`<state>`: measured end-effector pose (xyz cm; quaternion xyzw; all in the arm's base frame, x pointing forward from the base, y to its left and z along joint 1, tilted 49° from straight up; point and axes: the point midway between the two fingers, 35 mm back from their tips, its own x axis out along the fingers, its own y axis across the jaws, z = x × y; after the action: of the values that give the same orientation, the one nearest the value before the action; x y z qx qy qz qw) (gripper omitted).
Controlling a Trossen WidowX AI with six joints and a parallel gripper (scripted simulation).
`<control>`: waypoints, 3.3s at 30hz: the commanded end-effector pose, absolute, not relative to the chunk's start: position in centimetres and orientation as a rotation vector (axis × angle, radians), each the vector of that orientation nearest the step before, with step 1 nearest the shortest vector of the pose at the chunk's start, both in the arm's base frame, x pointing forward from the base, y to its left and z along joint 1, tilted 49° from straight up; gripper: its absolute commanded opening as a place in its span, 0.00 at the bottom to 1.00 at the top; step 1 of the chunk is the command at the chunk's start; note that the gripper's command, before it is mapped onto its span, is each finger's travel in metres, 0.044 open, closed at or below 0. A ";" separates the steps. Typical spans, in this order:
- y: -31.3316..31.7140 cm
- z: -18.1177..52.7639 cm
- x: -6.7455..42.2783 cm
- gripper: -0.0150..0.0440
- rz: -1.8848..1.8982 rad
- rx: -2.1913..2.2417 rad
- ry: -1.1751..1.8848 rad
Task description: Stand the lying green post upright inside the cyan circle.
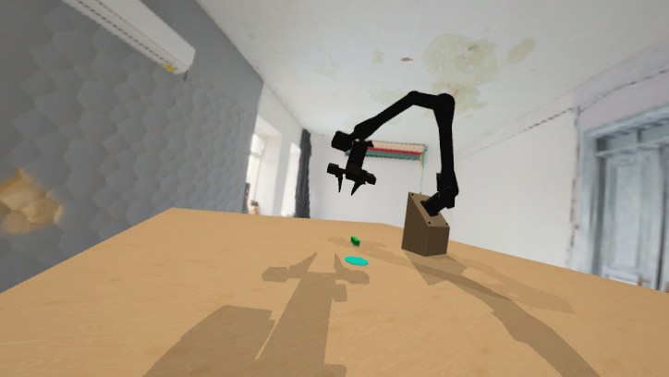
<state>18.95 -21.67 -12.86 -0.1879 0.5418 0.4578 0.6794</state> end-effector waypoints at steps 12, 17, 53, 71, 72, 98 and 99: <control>-11.6 -7.6 21.6 0.65 1.151 -0.159 0.860; -9.8 -9.6 22.4 0.65 1.147 -0.162 0.864; -5.5 -13.5 23.2 0.29 1.147 -0.161 0.862; -9.6 -9.8 22.4 0.29 1.147 -0.162 0.864; -9.8 -9.6 22.3 0.29 1.147 -0.161 0.864; -11.4 -6.1 23.7 0.29 1.031 0.038 0.998; -11.4 -6.0 23.8 0.29 1.022 0.052 1.007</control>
<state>23.29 -11.41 -6.40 0.0073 0.4513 0.4799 0.7523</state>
